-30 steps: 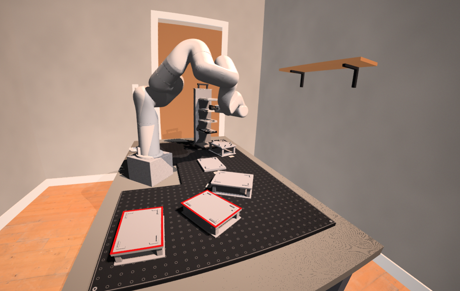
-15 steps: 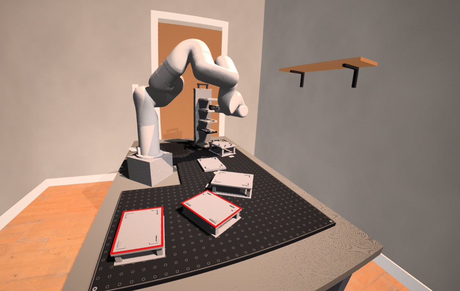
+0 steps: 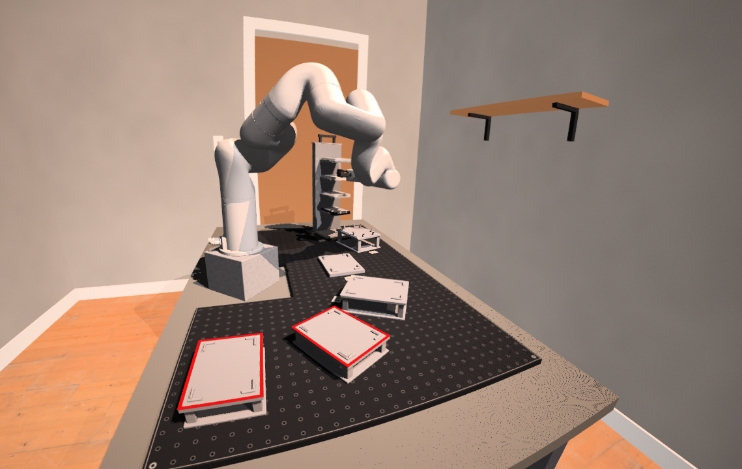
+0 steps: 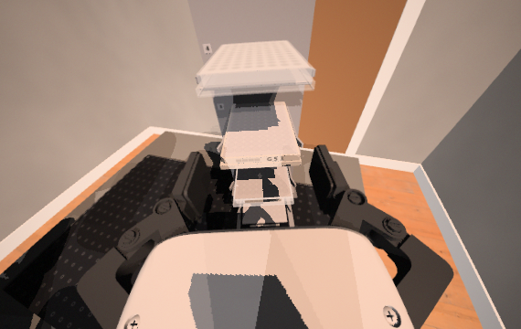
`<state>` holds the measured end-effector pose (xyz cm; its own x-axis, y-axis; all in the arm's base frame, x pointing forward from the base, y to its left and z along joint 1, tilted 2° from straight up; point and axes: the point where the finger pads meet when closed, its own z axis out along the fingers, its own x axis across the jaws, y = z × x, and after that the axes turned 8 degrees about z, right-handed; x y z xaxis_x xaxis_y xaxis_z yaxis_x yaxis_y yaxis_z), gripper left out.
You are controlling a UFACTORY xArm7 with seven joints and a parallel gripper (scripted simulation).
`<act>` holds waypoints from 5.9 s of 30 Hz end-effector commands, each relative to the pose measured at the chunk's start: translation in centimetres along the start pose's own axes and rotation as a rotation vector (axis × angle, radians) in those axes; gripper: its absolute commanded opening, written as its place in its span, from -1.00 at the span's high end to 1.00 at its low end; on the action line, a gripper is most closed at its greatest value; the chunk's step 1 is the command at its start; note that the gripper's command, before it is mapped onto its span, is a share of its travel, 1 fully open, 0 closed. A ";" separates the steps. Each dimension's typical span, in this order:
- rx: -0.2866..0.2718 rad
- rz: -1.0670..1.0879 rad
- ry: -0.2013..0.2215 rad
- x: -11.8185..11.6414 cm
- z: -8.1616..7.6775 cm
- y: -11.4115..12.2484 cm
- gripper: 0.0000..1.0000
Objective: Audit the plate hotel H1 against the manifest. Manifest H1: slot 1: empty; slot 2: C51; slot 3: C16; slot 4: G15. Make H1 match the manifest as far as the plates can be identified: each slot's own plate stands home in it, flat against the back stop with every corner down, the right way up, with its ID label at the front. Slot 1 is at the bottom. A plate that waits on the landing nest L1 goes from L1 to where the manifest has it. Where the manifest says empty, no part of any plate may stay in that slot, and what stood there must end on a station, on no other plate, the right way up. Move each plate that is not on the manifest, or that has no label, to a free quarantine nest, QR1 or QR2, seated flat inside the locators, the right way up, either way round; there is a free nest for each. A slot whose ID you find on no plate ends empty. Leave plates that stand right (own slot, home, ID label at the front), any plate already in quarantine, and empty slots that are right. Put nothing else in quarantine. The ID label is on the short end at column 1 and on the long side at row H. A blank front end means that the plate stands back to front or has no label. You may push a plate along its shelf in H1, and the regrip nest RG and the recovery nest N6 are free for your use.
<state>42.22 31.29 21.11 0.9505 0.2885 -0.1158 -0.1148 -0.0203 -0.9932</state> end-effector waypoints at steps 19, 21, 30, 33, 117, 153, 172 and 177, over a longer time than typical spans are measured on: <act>0.000 -0.004 -0.001 0.0 0.0 -0.2 -1.00; 0.000 -0.004 -0.001 0.0 0.0 -0.2 -1.00; 0.000 -0.004 -0.001 0.0 0.0 -0.2 -1.00; 0.000 -0.004 -0.001 0.0 0.0 -0.2 -1.00; 0.000 -0.004 -0.001 1.1 0.0 7.6 -1.00; 0.000 -0.004 -0.001 1.1 0.0 7.6 -1.00; 0.000 -0.004 -0.001 1.1 -0.2 7.6 -1.00; 0.000 -0.004 -0.001 1.1 -1.6 7.6 -1.00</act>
<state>42.58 30.63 13.29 0.9502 0.2895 -0.1157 -0.1148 -0.0200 -0.9932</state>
